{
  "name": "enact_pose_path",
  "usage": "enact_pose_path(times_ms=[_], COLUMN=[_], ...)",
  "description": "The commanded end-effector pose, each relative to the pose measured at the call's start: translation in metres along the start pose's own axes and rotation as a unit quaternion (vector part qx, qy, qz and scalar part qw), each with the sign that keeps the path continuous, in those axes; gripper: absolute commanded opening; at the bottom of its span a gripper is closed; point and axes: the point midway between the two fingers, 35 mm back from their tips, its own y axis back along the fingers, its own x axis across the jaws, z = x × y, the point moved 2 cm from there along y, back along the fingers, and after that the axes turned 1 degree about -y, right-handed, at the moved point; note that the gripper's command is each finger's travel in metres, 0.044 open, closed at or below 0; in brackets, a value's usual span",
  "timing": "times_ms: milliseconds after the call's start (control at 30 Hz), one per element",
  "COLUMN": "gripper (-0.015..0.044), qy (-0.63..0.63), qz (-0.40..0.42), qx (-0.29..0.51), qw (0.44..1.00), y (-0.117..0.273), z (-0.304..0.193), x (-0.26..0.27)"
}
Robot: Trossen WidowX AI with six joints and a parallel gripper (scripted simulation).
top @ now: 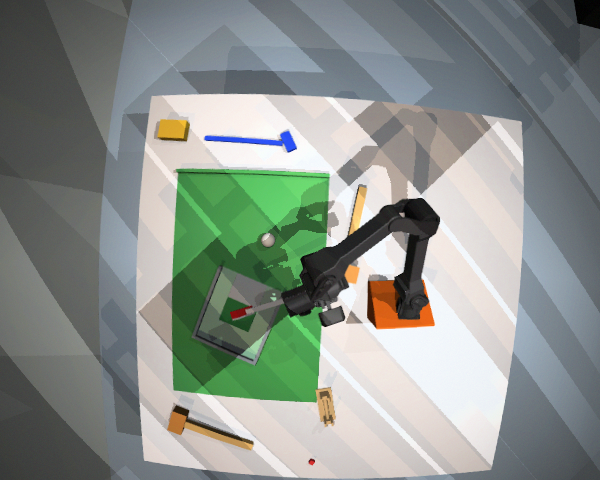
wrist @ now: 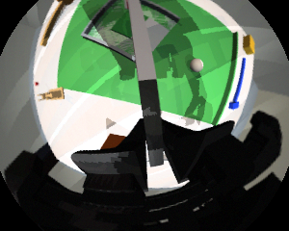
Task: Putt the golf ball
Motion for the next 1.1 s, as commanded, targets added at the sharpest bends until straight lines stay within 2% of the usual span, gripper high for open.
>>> enact_pose_path(times_ms=[0,633,1067], gripper=[0.0000,0.0000,0.0000], qy=[-0.070,-0.344,-0.353], qz=[-0.013,-0.065,-0.066], qx=[0.003,0.010,0.010], qw=[0.997,0.937,0.933], y=[0.002,0.007,-0.003], z=[-0.019,-0.101,-0.104], x=[-0.019,-0.075,-0.077])
